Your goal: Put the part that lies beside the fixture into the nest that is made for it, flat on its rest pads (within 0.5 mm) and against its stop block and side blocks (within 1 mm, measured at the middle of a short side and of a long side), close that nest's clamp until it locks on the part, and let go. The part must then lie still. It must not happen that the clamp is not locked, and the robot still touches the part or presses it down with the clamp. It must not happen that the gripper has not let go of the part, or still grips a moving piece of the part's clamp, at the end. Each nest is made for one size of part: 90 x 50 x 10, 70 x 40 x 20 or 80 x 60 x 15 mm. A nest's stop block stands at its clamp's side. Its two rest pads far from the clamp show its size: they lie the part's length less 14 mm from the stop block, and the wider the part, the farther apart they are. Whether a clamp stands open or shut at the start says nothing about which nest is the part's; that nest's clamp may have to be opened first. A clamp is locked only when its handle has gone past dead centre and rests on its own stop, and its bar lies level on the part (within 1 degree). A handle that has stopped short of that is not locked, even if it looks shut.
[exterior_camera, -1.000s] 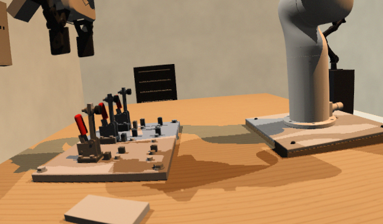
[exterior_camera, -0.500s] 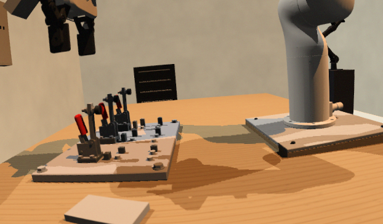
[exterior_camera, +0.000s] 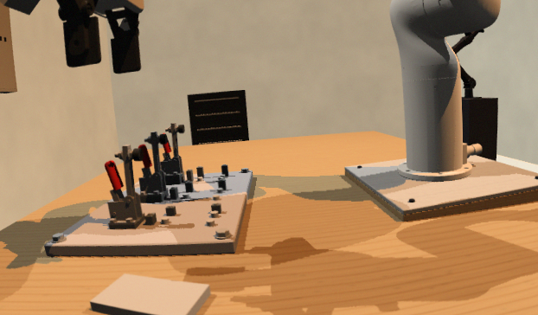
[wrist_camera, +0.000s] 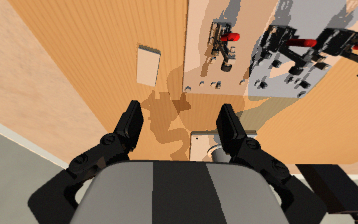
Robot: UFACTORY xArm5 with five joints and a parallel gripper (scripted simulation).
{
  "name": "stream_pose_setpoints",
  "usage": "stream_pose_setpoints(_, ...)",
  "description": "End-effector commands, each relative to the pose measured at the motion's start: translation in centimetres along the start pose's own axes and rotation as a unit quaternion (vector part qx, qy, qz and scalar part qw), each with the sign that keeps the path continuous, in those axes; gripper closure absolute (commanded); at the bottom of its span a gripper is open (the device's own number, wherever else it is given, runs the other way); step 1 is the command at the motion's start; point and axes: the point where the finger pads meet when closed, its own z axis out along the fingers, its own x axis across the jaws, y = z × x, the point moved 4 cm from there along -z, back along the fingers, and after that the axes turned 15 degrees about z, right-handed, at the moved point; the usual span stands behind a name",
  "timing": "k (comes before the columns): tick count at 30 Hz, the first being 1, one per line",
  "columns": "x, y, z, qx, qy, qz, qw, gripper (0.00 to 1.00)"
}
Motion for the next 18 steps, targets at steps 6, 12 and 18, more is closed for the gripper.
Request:
stream_pose_setpoints(6,-3.5,3.3,-0.1,0.000,-0.003,0.000,1.000,0.00)
stream_pose_setpoints(12,-5.0,4.8,-0.1,-0.001,-0.003,0.000,1.000,0.00)
stream_pose_setpoints(18,-6.3,6.0,-0.1,-0.002,-0.003,0.000,1.000,0.00)
